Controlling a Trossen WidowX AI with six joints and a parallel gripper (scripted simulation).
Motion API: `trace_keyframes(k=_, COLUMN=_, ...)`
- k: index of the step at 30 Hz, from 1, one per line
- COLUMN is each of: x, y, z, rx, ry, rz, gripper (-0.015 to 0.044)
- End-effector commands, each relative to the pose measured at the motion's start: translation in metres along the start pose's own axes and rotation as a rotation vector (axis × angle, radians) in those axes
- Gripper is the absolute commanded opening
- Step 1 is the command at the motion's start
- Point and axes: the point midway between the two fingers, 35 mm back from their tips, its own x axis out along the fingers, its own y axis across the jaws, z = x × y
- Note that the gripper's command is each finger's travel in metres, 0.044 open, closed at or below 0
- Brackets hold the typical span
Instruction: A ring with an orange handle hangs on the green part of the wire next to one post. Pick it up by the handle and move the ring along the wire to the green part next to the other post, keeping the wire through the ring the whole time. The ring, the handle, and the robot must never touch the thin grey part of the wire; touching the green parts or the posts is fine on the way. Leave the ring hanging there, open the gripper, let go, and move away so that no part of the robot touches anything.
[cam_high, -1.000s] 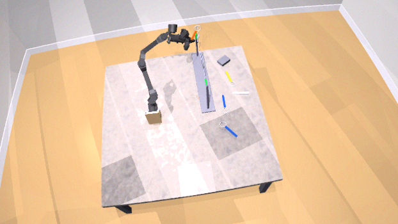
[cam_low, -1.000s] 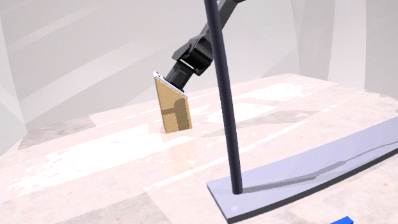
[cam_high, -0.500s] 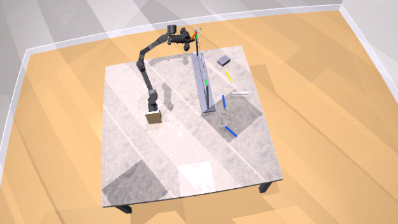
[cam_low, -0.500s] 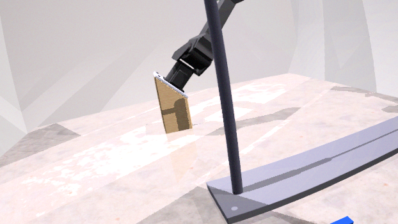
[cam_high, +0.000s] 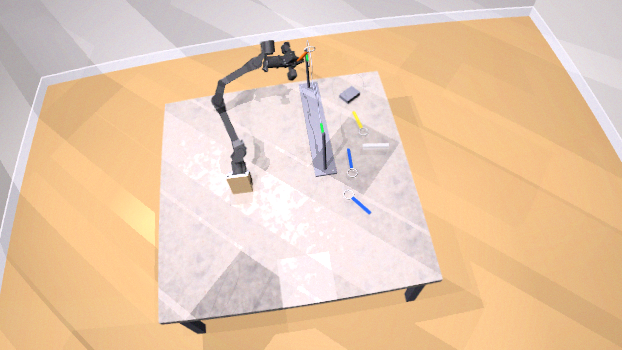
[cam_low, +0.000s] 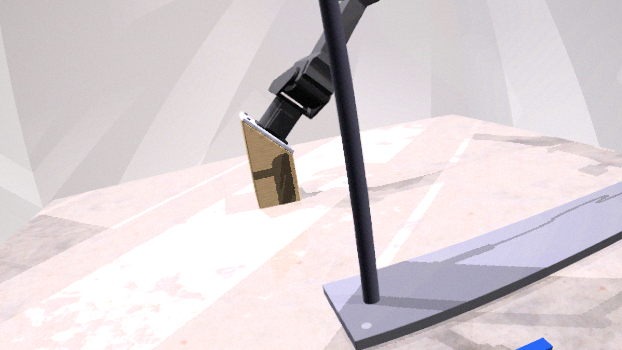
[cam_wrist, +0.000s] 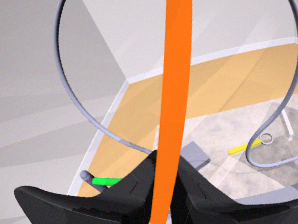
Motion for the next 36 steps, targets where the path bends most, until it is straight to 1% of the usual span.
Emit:
trace_keyframes(k=1, x=0.0, y=0.001, z=-0.001, rx=0.054, ry=0.0, rz=0.025, gripper=-0.015)
trace_keyframes(k=36, x=-0.001, y=0.015, z=0.002, rx=0.452, ry=-0.04, rz=0.223, gripper=-0.015)
